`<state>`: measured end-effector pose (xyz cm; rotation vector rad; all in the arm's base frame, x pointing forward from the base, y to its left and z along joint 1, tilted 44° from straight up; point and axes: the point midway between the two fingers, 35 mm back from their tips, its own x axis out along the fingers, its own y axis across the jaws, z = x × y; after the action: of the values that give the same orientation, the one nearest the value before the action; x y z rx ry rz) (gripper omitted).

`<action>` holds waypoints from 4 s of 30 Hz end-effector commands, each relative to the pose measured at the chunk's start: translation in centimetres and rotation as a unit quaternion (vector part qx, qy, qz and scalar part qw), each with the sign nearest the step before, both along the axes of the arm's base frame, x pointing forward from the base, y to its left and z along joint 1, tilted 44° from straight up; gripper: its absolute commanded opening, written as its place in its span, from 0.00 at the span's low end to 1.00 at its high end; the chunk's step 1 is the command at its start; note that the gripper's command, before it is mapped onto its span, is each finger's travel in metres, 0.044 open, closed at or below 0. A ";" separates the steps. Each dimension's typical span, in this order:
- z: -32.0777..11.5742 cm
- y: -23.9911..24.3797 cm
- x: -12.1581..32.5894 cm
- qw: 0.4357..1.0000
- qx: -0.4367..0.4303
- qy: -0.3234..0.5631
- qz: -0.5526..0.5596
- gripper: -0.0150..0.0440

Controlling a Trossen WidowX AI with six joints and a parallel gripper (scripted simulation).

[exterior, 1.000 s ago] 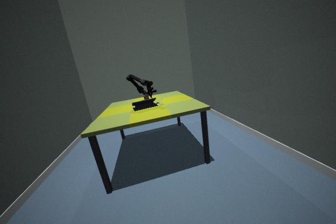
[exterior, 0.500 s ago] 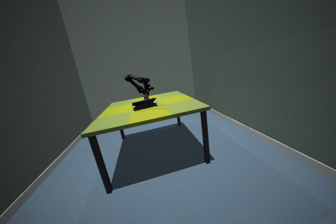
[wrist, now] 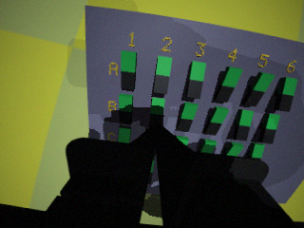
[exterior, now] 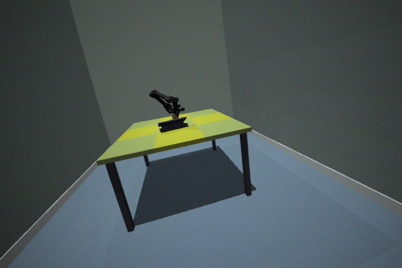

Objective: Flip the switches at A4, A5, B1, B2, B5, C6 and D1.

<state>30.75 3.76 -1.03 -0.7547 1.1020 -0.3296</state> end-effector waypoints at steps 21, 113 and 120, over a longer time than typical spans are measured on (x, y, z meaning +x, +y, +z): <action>-1.0 -0.8 0.4 1.000 -0.001 0.003 0.001 0.25; 6.3 -7.6 1.4 1.000 -0.003 0.003 0.001 0.25; 5.9 -8.0 1.7 1.000 -0.003 0.003 0.001 0.25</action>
<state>32.41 -4.17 5.07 -0.7616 1.1045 -0.3348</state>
